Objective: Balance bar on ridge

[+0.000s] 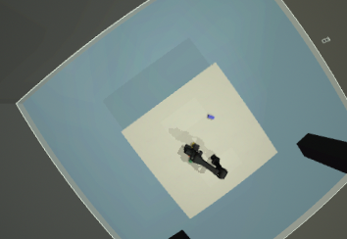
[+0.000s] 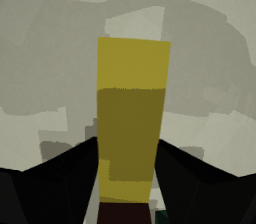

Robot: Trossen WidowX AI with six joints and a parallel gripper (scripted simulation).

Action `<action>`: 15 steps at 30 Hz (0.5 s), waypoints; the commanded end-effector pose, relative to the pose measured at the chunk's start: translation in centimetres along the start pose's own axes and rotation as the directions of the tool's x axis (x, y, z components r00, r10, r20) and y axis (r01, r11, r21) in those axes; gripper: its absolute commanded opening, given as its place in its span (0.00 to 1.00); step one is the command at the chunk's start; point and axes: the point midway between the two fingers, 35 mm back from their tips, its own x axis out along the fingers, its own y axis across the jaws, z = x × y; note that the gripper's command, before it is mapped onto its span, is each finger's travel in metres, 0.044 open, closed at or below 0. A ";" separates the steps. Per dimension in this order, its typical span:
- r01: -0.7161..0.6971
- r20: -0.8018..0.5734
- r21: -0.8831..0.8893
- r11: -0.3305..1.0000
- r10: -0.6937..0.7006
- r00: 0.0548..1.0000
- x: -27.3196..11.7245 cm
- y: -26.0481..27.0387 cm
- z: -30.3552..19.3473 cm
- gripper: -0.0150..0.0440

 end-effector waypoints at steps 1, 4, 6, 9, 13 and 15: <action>-0.001 -0.005 0.004 1.000 0.001 1.000 0.0 0.0 -0.1 0.25; -0.001 -0.005 0.004 1.000 0.001 1.000 0.1 0.0 -0.1 0.25; -0.001 -0.005 0.004 1.000 0.001 1.000 0.1 0.0 -0.1 0.25; -0.001 -0.005 0.004 1.000 0.001 1.000 0.1 0.0 -0.1 0.25; -0.001 -0.005 0.004 1.000 0.001 1.000 0.1 0.0 -0.1 0.25; -0.001 -0.005 0.004 1.000 0.001 1.000 0.2 0.0 -0.1 0.25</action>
